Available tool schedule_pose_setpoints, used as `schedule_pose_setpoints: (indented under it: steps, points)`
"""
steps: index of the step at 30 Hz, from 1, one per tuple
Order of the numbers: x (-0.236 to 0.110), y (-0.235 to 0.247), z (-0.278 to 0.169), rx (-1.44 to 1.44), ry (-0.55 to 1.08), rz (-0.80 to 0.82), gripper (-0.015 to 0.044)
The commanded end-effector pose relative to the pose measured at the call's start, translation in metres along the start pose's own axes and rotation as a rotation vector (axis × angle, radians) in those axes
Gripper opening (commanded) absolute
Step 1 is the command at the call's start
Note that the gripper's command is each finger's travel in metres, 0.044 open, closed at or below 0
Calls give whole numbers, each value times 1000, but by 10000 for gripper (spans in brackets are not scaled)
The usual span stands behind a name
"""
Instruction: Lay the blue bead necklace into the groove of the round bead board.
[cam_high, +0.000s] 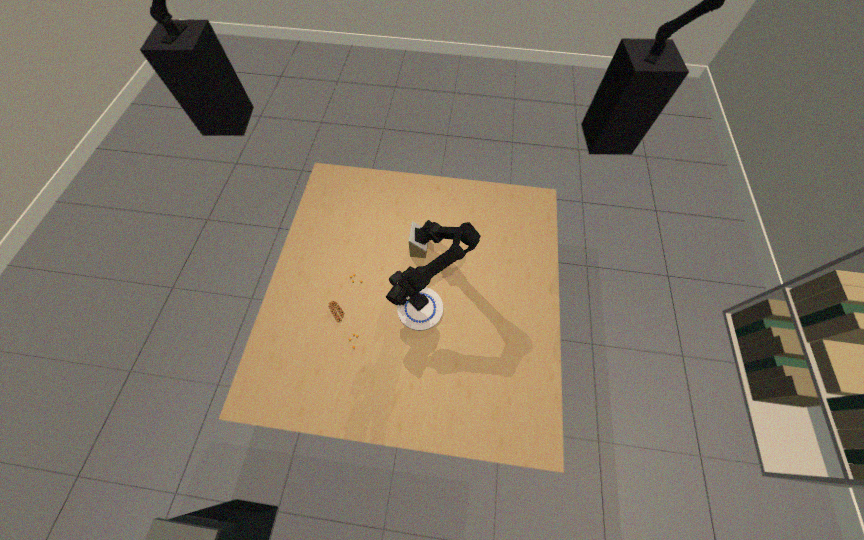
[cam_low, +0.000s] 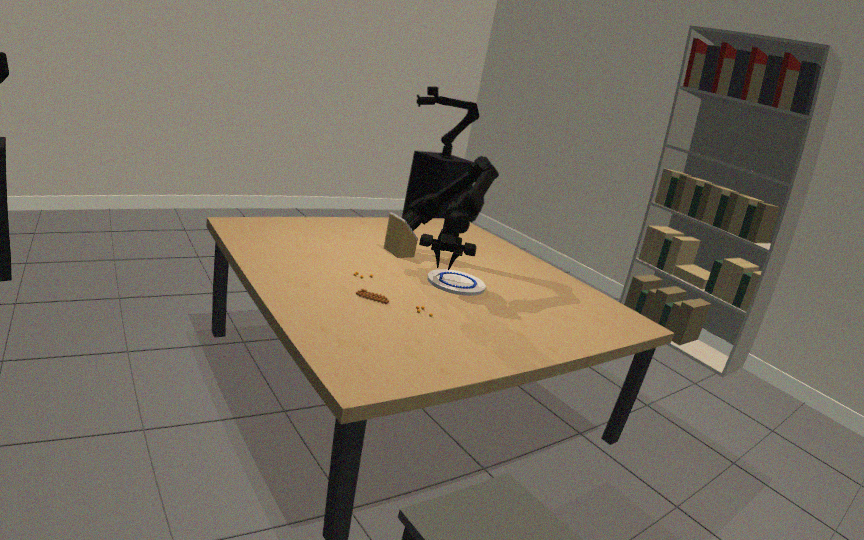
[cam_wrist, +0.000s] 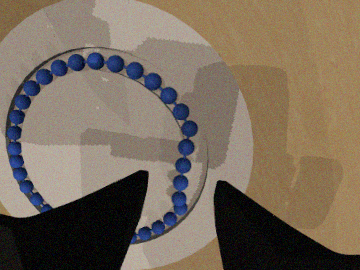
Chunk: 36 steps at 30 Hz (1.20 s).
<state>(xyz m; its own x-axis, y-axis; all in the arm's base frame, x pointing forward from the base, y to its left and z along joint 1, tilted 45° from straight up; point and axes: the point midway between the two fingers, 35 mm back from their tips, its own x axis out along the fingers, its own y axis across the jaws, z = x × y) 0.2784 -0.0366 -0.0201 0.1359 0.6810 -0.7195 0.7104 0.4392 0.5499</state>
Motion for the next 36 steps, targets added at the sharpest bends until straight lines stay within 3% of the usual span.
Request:
schedule_pose_setpoints:
  steps: [1, 28, 33, 36]
  points:
    - [0, 0, 0, 0, 0, 0, 120]
    - [32, -1, -3, 6, 7, 0, 120]
    - [30, 0, -2, 0, 4, -2, 0]
    - [30, 0, -2, 0, 4, -2, 0]
